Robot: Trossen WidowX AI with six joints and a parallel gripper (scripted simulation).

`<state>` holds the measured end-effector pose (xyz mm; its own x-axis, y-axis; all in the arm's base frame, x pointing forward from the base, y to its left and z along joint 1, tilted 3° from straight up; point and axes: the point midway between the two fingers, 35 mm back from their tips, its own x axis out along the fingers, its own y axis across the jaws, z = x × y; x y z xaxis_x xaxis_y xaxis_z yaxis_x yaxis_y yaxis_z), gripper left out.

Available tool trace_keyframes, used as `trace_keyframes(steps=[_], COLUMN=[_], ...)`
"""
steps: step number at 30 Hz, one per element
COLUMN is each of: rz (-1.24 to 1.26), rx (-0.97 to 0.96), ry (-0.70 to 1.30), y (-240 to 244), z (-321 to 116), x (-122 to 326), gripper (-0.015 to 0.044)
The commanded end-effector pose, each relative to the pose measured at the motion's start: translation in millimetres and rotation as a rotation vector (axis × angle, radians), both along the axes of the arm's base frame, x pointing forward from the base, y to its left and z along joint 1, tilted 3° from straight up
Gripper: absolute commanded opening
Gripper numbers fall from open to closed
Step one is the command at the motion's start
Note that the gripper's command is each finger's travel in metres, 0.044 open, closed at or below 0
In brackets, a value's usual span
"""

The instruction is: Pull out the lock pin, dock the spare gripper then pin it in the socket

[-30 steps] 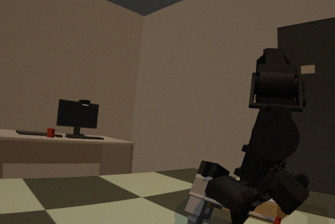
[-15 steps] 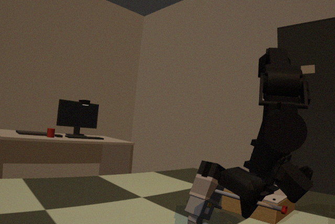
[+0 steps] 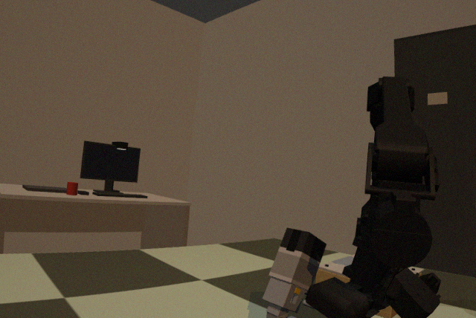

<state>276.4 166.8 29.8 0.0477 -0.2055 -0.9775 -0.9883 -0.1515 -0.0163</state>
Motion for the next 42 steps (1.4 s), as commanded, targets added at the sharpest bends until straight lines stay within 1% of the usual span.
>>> trace_keyframes(steps=[1,42], rz=[-0.005,-0.005], rx=[0.007,0.005], ry=[-0.004,0.017], y=[0.3,-31.4], z=[-2.3,-0.8], x=[1.2,8.1], gripper=[0.0000,0.0000])
